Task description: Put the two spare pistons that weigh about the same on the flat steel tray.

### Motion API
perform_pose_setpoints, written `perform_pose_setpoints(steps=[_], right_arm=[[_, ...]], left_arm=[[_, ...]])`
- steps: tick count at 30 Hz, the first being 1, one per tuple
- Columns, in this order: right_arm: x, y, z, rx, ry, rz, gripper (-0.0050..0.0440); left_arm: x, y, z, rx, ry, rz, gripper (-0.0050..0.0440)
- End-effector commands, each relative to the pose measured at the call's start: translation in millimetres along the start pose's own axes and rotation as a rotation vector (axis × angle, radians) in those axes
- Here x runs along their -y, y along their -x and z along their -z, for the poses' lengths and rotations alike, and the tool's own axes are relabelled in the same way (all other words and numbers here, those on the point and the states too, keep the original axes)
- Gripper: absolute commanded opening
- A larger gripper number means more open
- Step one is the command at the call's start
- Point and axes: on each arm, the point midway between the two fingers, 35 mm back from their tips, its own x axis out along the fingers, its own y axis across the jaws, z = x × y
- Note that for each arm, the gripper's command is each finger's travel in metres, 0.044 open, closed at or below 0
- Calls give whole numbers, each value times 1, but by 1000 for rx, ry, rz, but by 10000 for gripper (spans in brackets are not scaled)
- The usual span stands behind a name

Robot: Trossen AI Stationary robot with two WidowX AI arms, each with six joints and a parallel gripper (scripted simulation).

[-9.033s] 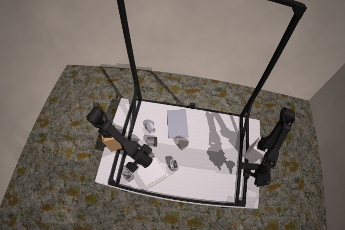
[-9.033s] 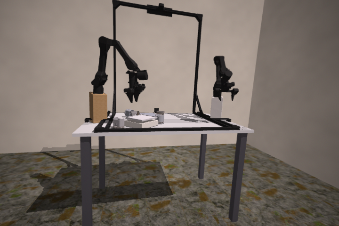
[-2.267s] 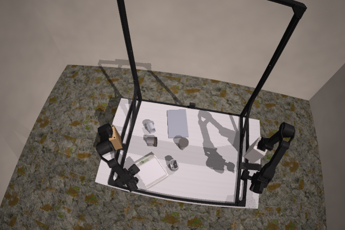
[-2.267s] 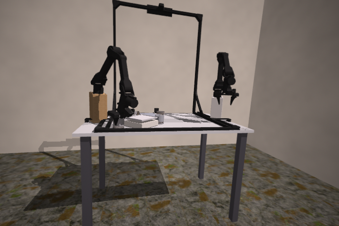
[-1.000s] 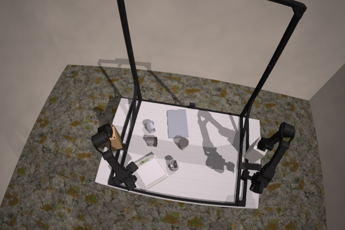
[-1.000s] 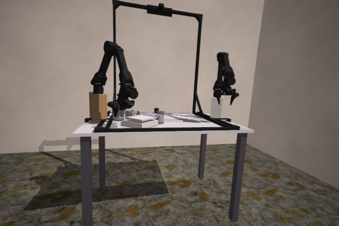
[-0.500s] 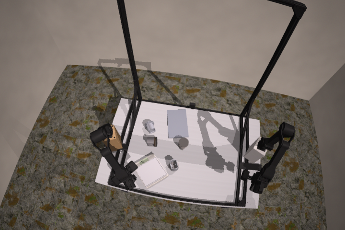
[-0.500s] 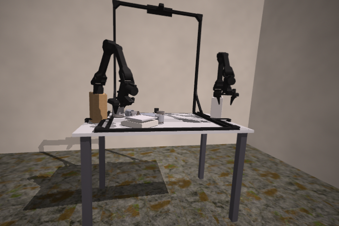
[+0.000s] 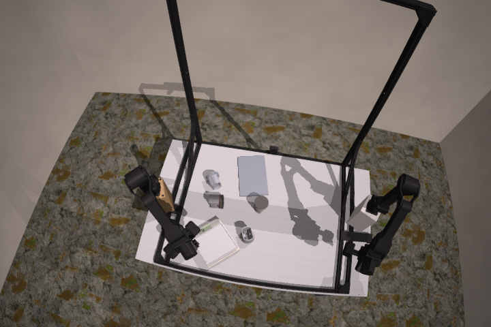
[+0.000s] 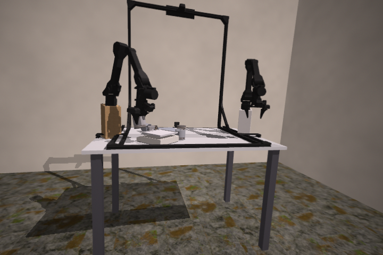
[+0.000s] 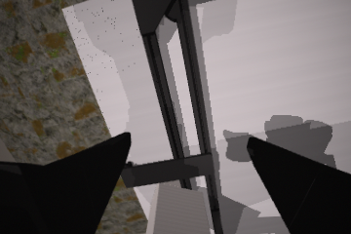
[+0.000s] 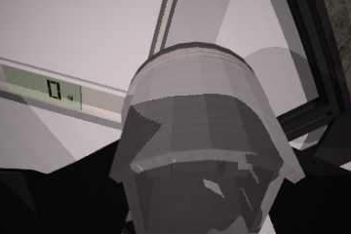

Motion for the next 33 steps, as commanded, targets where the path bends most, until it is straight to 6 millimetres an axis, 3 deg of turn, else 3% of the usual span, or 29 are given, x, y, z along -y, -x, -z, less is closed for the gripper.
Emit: perform_pose_setpoints(steps=[1,20,25,33], right_arm=[[-18,10,-4,80,50,3,158],[-92,47,-23,80,50,3,158],[-93,48,-28,81,50,3,158],[-95,52,-68,81,50,3,158]], left_arm=[[0,0,0,-1,-4,3,440],[0,0,0,-1,-4,3,440],[0,0,0,-1,-4,3,440],[0,0,0,-1,-4,3,440]])
